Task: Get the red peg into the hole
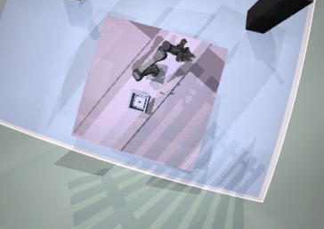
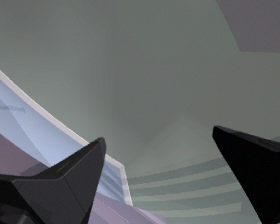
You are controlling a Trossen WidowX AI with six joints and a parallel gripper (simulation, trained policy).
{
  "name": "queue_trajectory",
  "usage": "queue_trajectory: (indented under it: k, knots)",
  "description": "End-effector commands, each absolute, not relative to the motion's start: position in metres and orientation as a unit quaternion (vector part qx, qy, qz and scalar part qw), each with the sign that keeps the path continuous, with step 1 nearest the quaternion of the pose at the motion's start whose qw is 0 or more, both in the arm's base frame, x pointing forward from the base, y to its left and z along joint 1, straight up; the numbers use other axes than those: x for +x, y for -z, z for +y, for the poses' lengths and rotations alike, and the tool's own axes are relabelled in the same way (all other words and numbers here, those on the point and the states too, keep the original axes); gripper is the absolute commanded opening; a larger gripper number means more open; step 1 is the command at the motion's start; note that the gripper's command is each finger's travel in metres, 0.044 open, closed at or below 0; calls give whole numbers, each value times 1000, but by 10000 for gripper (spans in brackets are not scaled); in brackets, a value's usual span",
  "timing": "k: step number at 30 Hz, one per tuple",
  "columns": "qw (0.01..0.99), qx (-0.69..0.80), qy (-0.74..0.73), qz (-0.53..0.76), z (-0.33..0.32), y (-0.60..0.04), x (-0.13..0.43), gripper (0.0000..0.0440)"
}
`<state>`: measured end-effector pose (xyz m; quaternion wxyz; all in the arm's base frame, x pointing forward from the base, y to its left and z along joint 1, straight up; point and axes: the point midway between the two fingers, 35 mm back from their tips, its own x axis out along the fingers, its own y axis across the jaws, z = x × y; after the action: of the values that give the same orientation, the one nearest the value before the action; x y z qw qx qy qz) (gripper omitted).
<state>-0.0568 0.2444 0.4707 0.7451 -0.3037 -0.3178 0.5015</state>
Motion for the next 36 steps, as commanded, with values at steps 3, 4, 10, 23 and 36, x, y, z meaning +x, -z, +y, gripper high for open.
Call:
queue_trajectory:
  k: [3,4,10,23,36]
  knots:
    - [773,-293,-502,-256,268,-452,-33,440]
    - [778,-290,-501,-243,272,-447,-27,440]
    - [813,-273,-492,-147,292,-419,12,440]
    - [875,-219,-426,71,298,-352,96,440]
    - [905,-136,-312,257,271,-294,159,440]
